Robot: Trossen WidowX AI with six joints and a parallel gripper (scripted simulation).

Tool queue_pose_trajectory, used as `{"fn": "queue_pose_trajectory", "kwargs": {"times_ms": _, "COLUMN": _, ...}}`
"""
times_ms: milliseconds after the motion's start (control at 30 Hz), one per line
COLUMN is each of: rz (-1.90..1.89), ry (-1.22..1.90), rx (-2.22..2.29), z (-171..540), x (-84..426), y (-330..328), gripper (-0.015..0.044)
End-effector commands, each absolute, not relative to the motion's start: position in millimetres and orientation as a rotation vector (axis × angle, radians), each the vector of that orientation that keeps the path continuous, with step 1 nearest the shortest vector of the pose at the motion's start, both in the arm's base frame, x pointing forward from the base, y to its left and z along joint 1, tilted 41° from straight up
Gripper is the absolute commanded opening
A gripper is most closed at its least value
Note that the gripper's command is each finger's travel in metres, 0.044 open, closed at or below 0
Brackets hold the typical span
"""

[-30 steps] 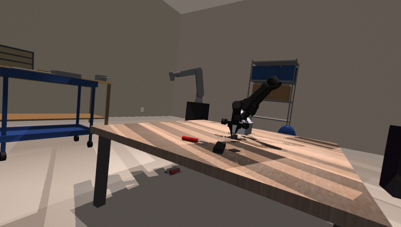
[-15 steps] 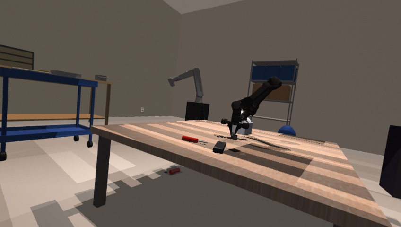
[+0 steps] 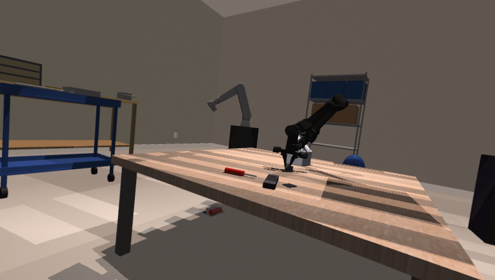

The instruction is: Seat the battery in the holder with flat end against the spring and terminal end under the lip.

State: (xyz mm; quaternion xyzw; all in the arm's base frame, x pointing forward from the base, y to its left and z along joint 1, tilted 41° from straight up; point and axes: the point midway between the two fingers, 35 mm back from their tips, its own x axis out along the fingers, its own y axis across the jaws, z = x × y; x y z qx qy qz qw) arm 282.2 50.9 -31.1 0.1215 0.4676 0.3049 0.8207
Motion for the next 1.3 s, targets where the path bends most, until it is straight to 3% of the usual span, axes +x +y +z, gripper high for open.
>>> {"fn": "queue_pose_trajectory", "kwargs": {"times_ms": 0, "rz": 0.648, "ry": 1.034, "rx": 0.239, "z": -34.2, "x": 279.9, "y": 52.2, "gripper": 0.0067}}
{"fn": "queue_pose_trajectory", "kwargs": {"times_ms": 1267, "rz": 0.683, "ry": 1.281, "rx": 0.131, "z": -29.1, "x": 278.9, "y": 60.0, "gripper": 0.0067}}
